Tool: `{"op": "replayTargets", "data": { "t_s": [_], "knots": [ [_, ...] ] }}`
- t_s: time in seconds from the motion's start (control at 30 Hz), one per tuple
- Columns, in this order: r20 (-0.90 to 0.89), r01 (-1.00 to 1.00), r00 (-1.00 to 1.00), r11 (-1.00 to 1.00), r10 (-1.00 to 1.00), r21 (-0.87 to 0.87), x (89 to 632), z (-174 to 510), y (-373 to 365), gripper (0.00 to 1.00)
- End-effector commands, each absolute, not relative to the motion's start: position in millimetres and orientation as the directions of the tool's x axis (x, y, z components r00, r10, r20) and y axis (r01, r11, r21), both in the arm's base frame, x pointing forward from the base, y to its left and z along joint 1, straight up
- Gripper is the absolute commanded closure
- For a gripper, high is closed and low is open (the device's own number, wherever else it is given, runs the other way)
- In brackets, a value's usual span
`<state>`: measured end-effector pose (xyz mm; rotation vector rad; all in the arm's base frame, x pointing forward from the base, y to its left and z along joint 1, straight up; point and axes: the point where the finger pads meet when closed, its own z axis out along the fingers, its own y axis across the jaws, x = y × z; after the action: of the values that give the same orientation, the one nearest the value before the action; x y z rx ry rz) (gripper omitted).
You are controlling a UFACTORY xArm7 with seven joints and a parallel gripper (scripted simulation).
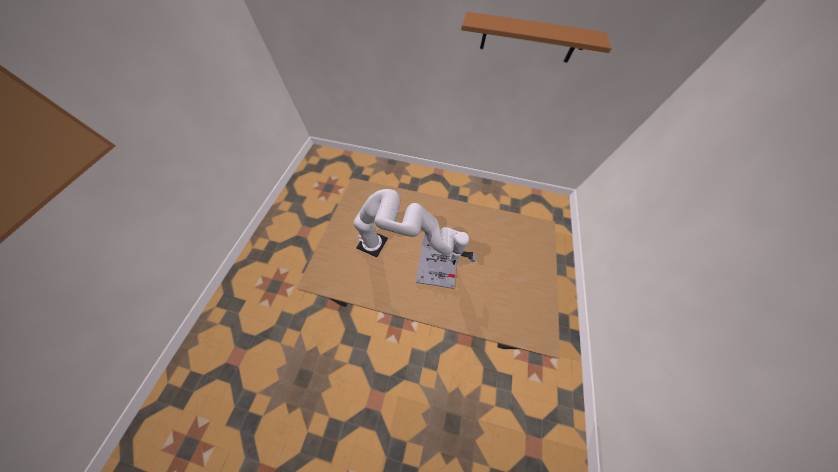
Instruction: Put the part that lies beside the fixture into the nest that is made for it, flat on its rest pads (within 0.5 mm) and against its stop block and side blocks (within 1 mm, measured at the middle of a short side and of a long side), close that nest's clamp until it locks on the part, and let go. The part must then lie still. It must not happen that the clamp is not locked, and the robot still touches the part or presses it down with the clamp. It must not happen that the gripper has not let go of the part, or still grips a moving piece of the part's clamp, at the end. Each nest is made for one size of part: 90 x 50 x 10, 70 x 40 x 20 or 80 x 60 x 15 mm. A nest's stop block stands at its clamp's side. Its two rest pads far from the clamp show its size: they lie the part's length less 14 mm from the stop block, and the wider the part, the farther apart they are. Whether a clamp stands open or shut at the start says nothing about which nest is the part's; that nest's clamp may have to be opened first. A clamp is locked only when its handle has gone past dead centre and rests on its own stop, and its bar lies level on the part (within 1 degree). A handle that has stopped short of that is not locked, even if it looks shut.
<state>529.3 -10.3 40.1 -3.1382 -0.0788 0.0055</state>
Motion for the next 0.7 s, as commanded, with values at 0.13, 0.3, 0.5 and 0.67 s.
{"op": "replayTargets", "data": {
  "t_s": [0.13, 0.3, 0.5, 0.67],
  "knots": [
    [0.001, 0.05, 0.999, -0.999, 0.05, -0.002, 530.6, 41.9, -10.3, 0.53],
    [0.001, 0.05, 0.999, -0.999, 0.05, -0.002, 530.6, 41.9, -10.3, 0.53],
    [0.001, 0.05, 0.999, -0.999, 0.05, -0.002, 530.6, 41.9, -10.3, 0.53],
    [0.001, 0.05, 0.999, -0.999, 0.05, -0.002, 530.6, 41.9, -10.3, 0.53]
  ]
}}
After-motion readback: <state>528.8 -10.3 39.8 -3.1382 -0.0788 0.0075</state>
